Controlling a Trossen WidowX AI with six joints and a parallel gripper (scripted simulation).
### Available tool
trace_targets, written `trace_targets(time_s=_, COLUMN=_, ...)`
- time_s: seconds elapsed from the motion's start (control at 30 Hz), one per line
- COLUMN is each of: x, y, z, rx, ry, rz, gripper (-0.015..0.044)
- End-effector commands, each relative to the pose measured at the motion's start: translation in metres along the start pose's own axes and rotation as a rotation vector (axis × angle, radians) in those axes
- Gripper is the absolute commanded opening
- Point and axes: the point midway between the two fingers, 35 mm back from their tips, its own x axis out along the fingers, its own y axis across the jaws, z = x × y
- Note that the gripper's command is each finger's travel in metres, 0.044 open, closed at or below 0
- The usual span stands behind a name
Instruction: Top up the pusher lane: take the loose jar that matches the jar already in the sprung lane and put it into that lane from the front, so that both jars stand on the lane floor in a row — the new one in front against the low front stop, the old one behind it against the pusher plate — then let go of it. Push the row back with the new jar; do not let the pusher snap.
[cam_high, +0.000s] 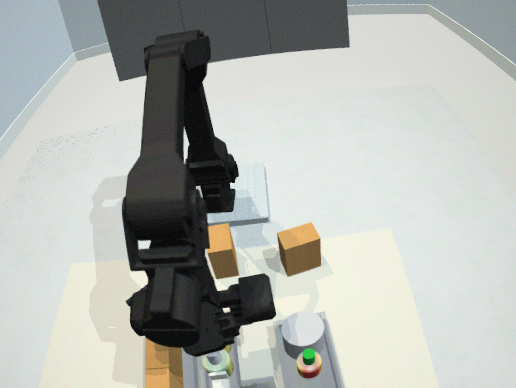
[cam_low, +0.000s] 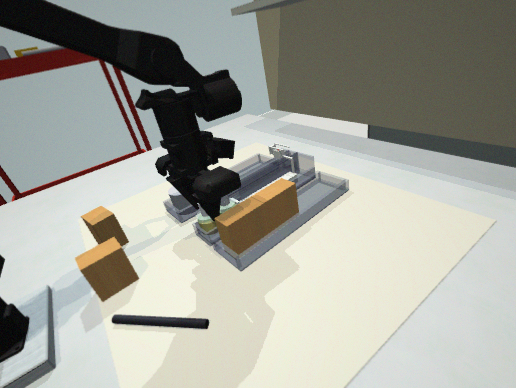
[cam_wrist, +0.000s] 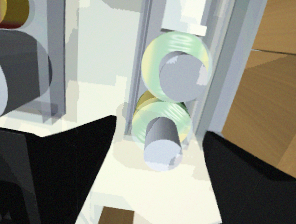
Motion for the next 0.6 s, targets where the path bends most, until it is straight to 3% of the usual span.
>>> trace_targets(time_s=0.0, x=-0.007, y=0.0, z=0.001, rx=0.003, ry=-0.011, rz=-0.002, gripper=0.0289)
trace_targets(time_s=0.57, x=-0.009, y=-0.001, z=-0.043, rx=0.003, ry=-0.008, rz=-0.002, gripper=0.0289)
